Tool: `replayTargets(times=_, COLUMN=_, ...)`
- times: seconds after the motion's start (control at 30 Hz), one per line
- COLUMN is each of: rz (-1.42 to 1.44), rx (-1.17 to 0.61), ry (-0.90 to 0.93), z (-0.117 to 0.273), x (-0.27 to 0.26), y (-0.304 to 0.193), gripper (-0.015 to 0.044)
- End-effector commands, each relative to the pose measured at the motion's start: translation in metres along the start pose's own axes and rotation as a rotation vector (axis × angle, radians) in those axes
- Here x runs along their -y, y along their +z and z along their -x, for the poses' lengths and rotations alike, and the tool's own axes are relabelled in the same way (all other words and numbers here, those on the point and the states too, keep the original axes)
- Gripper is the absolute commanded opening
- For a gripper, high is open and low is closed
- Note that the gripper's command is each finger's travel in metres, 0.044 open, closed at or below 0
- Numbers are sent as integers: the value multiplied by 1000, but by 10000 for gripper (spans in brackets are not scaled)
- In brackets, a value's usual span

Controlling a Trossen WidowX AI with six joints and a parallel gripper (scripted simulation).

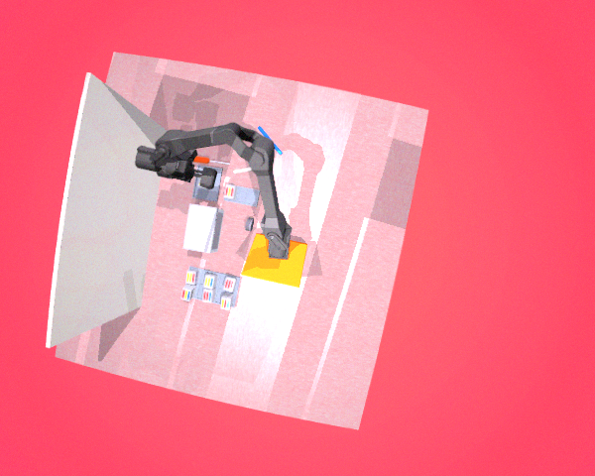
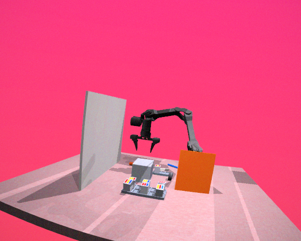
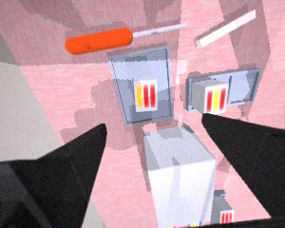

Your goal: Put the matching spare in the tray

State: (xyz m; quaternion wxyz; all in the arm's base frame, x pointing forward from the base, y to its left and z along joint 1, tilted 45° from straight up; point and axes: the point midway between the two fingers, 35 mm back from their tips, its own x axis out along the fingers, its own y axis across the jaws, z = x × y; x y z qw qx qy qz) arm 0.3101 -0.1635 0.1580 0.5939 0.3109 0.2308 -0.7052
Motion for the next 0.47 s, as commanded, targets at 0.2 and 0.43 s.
replayTargets(times=0.2, rz=1, rx=0, ry=-6, z=2, x=2, y=0, gripper=440)
replayTargets(times=0.43, rz=1, rx=0, ry=-6, z=2, x=2, y=0, gripper=440)
